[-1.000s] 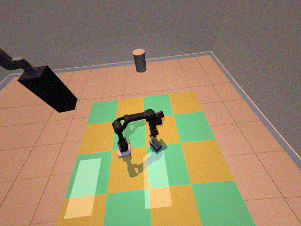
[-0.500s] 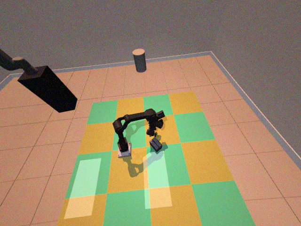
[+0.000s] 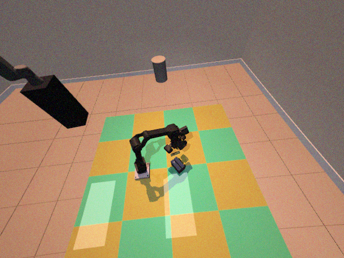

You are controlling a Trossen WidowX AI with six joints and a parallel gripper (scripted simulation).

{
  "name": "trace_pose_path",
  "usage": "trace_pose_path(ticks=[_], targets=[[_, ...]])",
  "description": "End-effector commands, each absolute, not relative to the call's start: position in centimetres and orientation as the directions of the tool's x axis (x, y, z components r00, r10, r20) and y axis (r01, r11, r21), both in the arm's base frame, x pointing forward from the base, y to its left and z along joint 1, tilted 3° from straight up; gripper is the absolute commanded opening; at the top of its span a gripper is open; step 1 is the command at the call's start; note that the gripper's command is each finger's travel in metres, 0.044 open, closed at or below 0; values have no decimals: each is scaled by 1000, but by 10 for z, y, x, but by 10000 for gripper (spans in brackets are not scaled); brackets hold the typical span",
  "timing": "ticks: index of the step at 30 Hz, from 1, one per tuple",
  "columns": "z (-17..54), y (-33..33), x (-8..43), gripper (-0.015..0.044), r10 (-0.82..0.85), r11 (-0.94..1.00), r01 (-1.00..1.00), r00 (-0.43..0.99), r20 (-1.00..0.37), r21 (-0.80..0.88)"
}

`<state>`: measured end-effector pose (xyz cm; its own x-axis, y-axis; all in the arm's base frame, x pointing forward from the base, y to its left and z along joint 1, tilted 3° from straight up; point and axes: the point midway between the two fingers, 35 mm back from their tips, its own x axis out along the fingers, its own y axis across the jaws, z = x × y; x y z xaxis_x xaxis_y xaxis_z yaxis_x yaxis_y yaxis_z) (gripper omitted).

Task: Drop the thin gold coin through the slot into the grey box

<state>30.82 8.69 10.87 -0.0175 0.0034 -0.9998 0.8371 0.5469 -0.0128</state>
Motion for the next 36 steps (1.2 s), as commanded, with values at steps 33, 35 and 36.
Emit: trace_pose_path(ticks=[33,35,36], targets=[[109,23,308,0,-4,468,884,-17,-1000,-17],[109,17,307,0,-4,467,884,-17,-1000,-17],[109,15,307,0,-4,467,884,-17,-1000,-17]])
